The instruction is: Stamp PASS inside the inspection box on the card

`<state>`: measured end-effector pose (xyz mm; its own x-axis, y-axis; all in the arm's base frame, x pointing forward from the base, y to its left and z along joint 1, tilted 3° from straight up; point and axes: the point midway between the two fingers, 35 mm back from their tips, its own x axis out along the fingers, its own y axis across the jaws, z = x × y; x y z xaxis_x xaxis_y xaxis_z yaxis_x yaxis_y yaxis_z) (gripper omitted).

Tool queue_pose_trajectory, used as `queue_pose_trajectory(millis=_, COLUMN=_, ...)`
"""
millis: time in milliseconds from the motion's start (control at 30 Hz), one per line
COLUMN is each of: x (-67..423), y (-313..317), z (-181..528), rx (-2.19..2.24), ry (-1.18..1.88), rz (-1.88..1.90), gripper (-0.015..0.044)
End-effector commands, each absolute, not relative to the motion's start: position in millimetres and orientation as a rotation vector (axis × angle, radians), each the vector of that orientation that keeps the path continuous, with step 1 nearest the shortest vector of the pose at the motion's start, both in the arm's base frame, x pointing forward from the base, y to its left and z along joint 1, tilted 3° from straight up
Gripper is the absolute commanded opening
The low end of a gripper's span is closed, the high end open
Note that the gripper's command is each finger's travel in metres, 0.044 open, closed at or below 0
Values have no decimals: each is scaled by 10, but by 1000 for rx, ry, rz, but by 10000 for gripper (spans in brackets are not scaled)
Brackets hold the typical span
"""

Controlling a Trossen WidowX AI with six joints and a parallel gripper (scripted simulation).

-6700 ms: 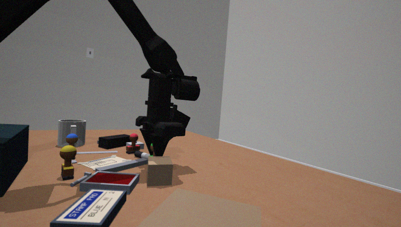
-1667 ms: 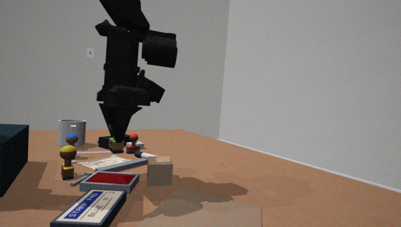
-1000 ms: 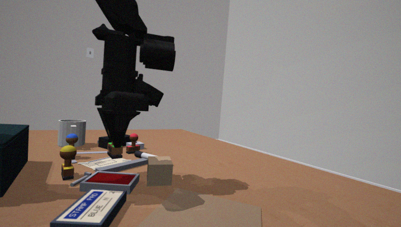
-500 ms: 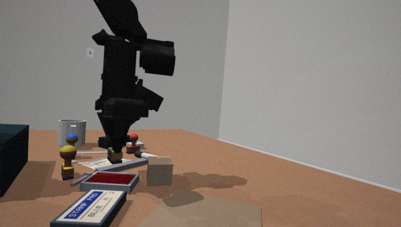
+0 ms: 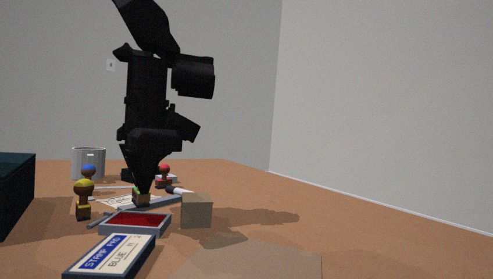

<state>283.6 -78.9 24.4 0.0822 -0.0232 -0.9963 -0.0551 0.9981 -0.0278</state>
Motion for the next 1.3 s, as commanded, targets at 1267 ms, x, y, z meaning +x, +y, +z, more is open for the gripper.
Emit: queue_pose_trajectory(millis=1267, x=2832, y=-783, z=4, rx=-57, ry=1492, rz=30, gripper=0)
